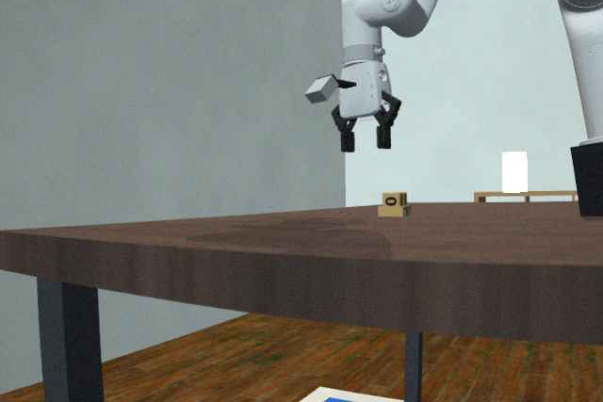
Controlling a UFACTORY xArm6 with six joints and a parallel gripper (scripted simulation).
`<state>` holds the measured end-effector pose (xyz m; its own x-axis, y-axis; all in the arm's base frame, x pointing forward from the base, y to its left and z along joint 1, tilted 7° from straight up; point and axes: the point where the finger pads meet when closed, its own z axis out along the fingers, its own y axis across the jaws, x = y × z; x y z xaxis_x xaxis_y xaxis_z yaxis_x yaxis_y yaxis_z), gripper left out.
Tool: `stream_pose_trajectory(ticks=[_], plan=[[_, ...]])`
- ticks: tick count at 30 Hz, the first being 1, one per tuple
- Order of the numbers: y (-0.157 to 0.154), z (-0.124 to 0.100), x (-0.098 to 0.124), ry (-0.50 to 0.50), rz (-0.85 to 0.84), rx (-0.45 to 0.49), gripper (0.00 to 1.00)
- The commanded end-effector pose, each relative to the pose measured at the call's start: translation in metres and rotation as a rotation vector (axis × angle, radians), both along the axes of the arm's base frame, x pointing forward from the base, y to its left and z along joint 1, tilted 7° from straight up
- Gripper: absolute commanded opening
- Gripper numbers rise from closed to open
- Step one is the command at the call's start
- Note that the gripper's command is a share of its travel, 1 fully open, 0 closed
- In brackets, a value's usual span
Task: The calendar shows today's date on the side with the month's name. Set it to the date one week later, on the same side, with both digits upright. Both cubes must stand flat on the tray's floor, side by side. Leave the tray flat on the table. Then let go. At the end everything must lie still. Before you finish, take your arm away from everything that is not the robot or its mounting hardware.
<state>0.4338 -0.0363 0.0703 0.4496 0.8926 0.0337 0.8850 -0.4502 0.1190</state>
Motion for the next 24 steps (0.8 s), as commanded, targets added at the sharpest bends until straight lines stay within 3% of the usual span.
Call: stream_pose_trajectory(ticks=[1,4,19,22,24], plan=[[0.001,0.001,-0.001,-0.002,0.132,-0.012,1.00],[0.002,0.001,-0.002,-0.001,0.174,-0.017,1.00],[0.008,-0.002,-0.012,0.012,0.756,-0.090,1.00],[0.008,-0.002,-0.012,0.012,0.756,-0.090,1.00],[0.010,-0.003,-0.015,0.015,0.903,-0.108,1.00]])
